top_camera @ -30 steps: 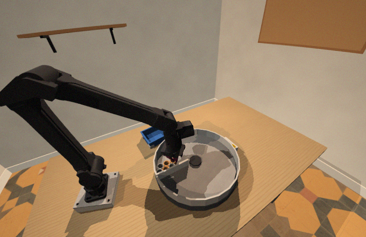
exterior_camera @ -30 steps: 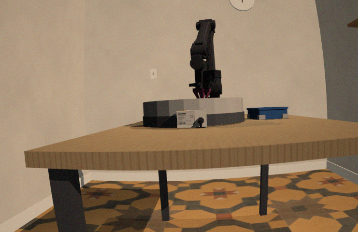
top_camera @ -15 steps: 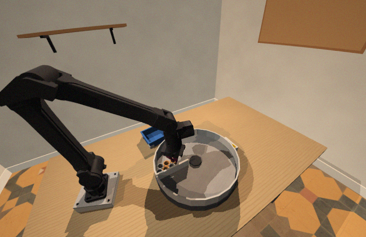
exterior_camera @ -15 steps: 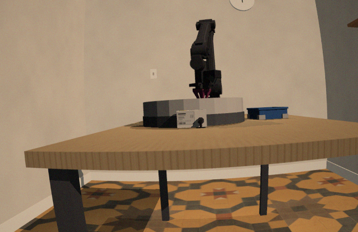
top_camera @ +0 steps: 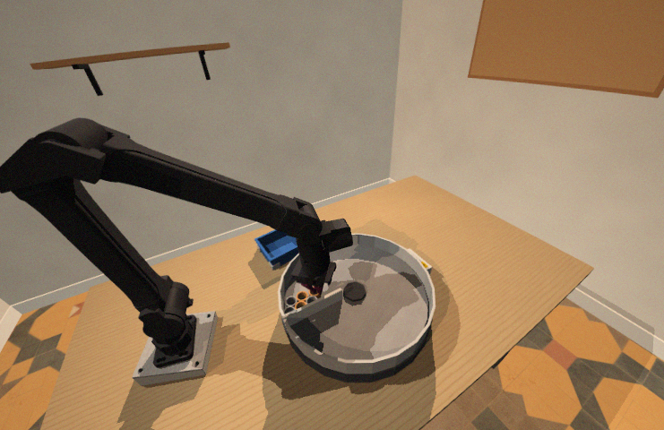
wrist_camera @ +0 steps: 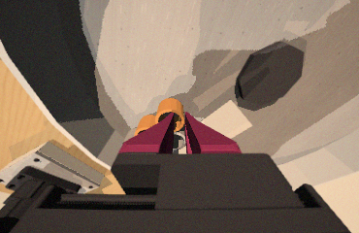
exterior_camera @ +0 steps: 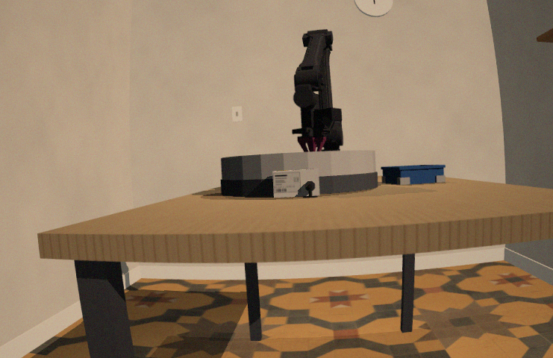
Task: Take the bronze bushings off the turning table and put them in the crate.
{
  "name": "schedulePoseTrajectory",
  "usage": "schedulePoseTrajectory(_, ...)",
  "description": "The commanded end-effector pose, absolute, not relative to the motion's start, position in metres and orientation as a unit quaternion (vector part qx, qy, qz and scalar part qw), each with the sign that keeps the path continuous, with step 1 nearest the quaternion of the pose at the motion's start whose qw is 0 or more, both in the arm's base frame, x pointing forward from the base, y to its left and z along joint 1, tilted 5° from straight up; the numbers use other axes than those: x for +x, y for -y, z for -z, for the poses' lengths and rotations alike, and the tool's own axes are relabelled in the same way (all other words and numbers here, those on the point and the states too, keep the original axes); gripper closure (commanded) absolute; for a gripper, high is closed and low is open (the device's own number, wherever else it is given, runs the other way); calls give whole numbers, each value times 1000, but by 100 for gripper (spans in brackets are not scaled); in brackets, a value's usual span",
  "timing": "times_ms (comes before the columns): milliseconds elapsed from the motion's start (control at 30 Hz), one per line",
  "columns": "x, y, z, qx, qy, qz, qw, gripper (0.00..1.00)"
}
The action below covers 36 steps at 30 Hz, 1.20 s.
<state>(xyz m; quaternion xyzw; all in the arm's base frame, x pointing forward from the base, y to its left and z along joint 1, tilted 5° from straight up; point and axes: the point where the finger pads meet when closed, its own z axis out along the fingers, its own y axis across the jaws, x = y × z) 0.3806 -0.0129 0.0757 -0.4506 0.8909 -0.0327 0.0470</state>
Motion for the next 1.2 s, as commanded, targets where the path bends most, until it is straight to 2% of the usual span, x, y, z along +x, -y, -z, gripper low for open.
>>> schedulePoseTrajectory(0, 377, 18, -67, -451, -891, 29, 40, 87)
schedulePoseTrajectory(67, 377, 18, -67, -451, -891, 29, 40, 87)
schedulePoseTrajectory(100, 377, 18, -67, -451, -891, 29, 40, 100)
schedulePoseTrajectory(1167, 377, 17, -67, -452, -891, 29, 40, 100)
